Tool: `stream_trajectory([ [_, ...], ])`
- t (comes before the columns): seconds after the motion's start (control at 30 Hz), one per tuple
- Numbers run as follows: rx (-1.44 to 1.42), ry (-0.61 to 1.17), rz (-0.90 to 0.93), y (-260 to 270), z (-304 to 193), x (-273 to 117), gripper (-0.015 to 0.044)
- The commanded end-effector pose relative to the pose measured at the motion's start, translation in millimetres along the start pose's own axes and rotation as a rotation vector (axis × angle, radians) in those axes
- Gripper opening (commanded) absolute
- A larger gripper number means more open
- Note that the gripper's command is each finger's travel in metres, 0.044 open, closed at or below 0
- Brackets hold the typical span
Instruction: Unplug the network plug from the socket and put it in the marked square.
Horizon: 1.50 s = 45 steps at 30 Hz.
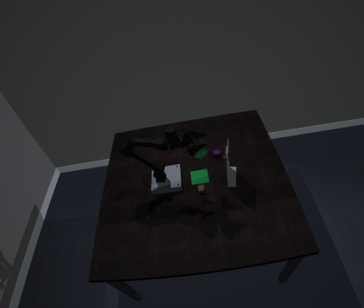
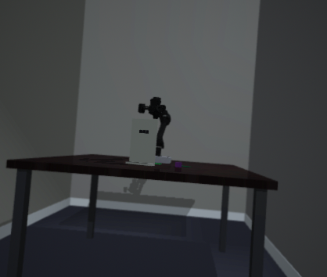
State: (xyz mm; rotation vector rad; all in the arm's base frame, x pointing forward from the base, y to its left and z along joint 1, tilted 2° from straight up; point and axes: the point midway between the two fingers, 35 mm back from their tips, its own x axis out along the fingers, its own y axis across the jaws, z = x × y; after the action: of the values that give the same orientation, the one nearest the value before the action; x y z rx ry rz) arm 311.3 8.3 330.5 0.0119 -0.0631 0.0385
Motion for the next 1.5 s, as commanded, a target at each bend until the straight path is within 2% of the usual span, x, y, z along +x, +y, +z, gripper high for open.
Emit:
stream_trajectory([
  [0.0, 0.006, 0.000, 0.001, 0, -1, 0, 0.0374],
  [0.27, 0.258, 0.012, 0.024, 4, -31, 7, 0.0164],
  [0.3, 0.293, 0.014, 0.027, 5, -35, 7, 0.0156],
  [0.87, 0.879, 0.068, 0.066, 15, -103, 3, 0.0156],
  [1.47, 1.500, 0.157, 0.074, 25, -165, -26, 0.0156],
])
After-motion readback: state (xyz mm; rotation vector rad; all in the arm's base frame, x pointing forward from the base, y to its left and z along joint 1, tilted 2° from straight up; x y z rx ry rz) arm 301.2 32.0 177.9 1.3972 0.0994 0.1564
